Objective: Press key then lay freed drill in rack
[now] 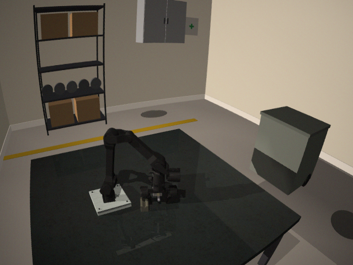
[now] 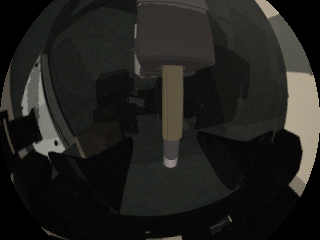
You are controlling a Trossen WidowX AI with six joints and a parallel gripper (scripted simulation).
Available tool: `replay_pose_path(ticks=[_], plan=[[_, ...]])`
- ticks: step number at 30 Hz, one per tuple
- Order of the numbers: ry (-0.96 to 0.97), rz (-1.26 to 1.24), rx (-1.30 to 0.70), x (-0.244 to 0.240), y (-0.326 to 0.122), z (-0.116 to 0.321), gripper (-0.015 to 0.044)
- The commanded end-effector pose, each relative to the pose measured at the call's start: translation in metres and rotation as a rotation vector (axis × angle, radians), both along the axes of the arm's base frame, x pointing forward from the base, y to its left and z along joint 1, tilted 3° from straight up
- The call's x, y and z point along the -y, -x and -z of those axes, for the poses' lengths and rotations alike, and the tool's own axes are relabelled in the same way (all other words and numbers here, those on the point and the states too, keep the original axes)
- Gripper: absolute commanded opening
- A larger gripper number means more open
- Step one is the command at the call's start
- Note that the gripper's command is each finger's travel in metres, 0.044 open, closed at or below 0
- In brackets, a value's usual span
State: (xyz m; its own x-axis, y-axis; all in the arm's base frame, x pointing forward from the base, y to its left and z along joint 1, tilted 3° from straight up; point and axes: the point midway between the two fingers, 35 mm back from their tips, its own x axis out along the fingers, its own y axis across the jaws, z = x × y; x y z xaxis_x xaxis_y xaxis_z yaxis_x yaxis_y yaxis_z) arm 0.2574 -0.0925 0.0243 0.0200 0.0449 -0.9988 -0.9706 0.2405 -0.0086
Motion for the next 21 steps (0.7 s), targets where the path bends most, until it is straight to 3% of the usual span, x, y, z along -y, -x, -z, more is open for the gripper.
replay_pose_path(ticks=[1,21], plan=[[0.002,0.001,0.001,-0.0026,-0.0006,0.0007,0.0440],[0.001,0.001,0.001,-0.0105,-0.0035,0.0023,0.0440]])
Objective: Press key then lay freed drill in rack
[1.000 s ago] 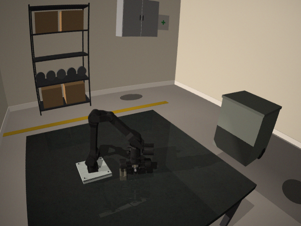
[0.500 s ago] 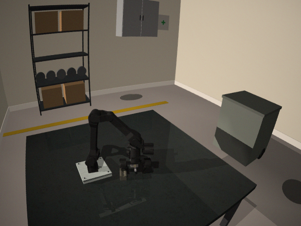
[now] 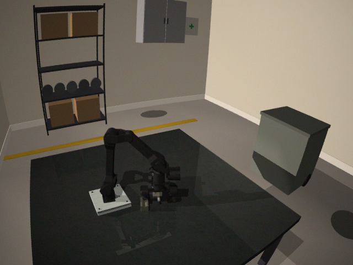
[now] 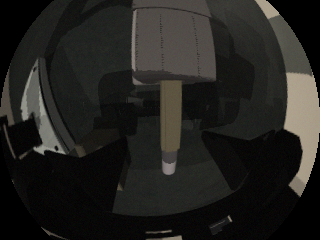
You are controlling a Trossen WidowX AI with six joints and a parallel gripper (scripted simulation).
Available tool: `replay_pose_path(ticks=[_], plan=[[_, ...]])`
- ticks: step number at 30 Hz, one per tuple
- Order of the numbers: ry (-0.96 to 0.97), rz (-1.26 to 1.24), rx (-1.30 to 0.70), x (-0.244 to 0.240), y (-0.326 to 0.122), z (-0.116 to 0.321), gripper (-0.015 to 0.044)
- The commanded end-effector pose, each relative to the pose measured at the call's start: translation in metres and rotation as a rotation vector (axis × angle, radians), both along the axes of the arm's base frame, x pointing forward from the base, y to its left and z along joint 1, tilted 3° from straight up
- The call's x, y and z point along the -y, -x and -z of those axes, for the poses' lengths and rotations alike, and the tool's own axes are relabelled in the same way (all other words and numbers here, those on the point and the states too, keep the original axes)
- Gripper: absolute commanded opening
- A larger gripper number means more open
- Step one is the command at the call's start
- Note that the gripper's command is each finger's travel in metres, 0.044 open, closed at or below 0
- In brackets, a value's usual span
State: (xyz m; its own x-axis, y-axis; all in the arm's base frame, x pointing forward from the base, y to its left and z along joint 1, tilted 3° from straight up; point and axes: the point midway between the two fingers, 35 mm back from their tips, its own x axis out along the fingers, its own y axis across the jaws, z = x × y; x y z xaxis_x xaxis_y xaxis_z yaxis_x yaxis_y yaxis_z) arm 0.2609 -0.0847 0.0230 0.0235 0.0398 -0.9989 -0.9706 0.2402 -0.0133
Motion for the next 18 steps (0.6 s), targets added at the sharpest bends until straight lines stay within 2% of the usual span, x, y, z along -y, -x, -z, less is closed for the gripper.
replay_pose_path(ticks=[1,16,18], plan=[[-0.004,0.002,-0.003,-0.0030,-0.0001,0.0011,0.0440],[-0.004,0.002,-0.003,-0.0072,-0.0006,0.0025,0.0440],[0.001,0.000,0.002,-0.0048,-0.0015,0.0009,0.0387]])
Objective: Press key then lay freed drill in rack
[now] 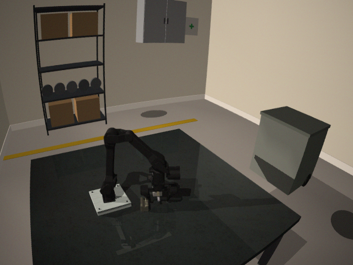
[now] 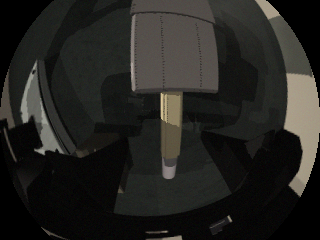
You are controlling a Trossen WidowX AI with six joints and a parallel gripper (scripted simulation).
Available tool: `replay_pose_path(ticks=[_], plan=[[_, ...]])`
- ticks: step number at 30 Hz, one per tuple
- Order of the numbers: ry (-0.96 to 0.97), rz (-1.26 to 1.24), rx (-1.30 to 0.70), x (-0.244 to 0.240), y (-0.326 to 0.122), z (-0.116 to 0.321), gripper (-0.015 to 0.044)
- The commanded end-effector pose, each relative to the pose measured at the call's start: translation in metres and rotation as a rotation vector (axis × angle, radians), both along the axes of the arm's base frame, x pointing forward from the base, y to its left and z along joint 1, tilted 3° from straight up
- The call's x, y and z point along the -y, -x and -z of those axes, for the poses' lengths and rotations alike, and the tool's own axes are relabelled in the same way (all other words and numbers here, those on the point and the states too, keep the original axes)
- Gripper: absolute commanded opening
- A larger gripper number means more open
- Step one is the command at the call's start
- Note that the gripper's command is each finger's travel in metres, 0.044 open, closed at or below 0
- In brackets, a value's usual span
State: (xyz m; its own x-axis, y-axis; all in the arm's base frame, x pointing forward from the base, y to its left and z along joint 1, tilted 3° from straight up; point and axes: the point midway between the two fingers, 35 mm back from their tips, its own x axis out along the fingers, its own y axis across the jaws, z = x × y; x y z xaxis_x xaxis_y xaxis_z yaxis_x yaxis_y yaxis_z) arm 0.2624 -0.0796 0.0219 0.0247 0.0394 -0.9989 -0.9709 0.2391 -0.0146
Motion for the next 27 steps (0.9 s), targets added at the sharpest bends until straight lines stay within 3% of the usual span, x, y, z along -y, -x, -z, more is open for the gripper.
replay_pose_path(ticks=[1,14,27], plan=[[0.000,0.001,0.000,0.0003,0.0000,-0.0001,0.0361],[0.000,0.001,0.000,0.0003,0.0000,-0.0001,0.0020],[-0.005,0.003,-0.004,0.0001,0.0018,-0.0019,0.0000]])
